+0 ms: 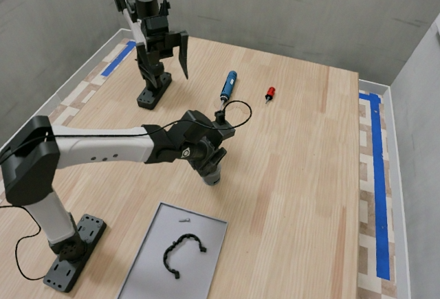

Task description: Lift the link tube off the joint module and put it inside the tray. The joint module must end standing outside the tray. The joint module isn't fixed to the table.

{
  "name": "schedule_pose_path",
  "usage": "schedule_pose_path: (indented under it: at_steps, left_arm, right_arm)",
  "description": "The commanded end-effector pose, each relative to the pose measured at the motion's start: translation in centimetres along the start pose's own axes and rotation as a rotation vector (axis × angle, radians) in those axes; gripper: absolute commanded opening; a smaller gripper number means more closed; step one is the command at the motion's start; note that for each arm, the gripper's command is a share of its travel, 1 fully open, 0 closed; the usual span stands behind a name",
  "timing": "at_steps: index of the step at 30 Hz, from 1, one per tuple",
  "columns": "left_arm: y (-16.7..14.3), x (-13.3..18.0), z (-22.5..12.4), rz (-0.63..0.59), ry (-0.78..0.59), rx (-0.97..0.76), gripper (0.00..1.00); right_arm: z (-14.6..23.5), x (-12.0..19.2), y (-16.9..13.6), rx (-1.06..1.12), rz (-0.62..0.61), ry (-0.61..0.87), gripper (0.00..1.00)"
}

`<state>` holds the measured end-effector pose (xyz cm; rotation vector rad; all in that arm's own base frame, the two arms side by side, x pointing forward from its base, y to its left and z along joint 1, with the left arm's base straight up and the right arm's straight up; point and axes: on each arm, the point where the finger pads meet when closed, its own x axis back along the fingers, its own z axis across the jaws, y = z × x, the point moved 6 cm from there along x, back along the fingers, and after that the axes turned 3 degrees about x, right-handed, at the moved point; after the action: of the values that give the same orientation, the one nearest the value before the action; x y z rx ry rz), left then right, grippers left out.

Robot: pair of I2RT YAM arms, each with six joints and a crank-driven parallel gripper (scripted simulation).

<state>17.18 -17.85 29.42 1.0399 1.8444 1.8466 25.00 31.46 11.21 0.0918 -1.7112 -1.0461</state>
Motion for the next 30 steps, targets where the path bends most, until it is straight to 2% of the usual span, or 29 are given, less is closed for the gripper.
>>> schedule_pose_path:
  at_steps: [1, 8, 16, 25, 30]
  left_arm:
    - [0.5, 0.2, -0.1, -0.022, -0.008, -0.003, 1.0]
    - [0.5, 0.2, -0.1, -0.022, -0.008, -0.003, 1.0]
    - [0.5, 0.2, -0.1, -0.022, -0.008, -0.003, 1.0]
    - [0.5, 0.2, -0.1, -0.022, -0.008, -0.003, 1.0]
    - [0.5, 0.2, -0.1, -0.022, -0.008, -0.003, 1.0]
  right_arm:
    - [-0.1, 0.8, 2.6, -0.002, -0.115, -0.005, 0.5]
    - [-0.2, 1.3, 4.1, -0.003, -0.171, -0.008, 0.5]
    - [-0.2, 2.2, 4.8, -0.003, -0.178, -0.008, 0.5]
    - [-0.2, 3.5, 5.2, -0.002, -0.137, -0.001, 0.5]
    - [-0.2, 3.5, 4.4, -0.002, -0.057, 0.002, 0.5]
